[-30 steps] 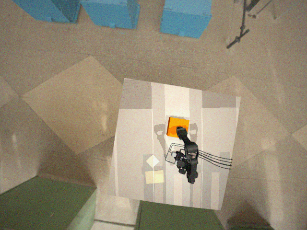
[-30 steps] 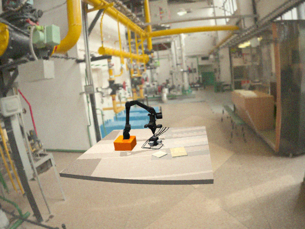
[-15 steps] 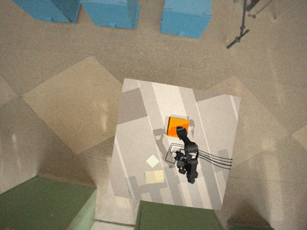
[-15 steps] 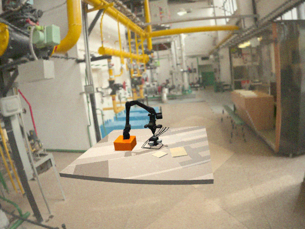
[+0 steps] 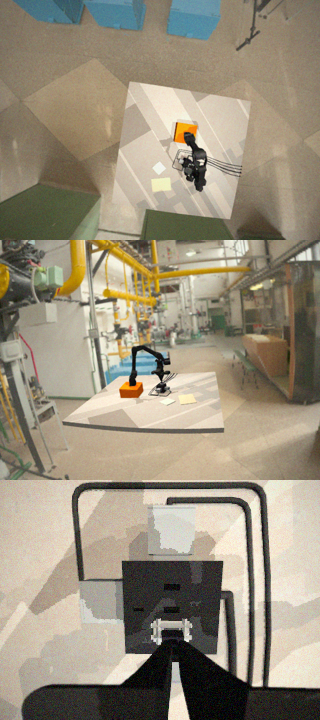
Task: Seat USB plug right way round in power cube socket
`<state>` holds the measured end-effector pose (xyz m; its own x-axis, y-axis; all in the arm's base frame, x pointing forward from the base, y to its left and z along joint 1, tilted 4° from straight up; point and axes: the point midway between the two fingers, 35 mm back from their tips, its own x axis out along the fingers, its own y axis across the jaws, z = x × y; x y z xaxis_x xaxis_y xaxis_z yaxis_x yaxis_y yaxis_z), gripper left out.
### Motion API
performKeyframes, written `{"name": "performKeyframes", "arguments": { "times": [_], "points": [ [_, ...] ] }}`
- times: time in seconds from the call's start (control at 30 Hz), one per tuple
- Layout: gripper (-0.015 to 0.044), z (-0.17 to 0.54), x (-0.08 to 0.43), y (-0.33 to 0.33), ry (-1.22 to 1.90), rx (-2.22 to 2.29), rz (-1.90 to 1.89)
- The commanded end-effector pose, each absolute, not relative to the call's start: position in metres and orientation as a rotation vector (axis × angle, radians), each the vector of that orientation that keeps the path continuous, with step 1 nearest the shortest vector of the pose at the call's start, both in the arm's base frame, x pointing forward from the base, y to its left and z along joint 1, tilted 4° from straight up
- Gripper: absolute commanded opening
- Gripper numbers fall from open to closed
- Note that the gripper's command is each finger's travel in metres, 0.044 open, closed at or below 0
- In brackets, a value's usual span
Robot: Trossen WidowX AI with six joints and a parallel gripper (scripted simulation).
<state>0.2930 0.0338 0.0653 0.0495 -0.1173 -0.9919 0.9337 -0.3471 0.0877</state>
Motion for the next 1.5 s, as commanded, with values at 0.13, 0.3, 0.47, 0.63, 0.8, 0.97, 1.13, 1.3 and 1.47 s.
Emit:
{"name": "performKeyframes", "arguments": {
  "times": [0.13, 0.3, 0.47, 0.63, 0.8, 0.97, 1.13, 1.3, 1.47],
  "points": [
    [0.0000, 0.0638, 0.2931, 0.0332, 0.885, 1.410, -1.458],
    [0.0000, 0.0632, 0.2932, 0.0332, 0.885, 1.410, -1.458],
    [0.0000, 0.0626, 0.2932, 0.0331, 0.885, 1.410, -1.458],
    [0.0000, 0.0620, 0.2932, 0.0331, 0.885, 1.410, -1.458],
    [0.0000, 0.0614, 0.2933, 0.0330, 0.885, 1.410, -1.458],
    [0.0000, 0.0608, 0.2933, 0.0330, 0.885, 1.410, -1.458],
    [0.0000, 0.0602, 0.2934, 0.0330, 0.885, 1.410, -1.459],
    [0.0000, 0.0596, 0.2934, 0.0329, 0.885, 1.410, -1.459],
    [0.0000, 0.0590, 0.2934, 0.0329, 0.885, 1.410, -1.459]
  ]
}}
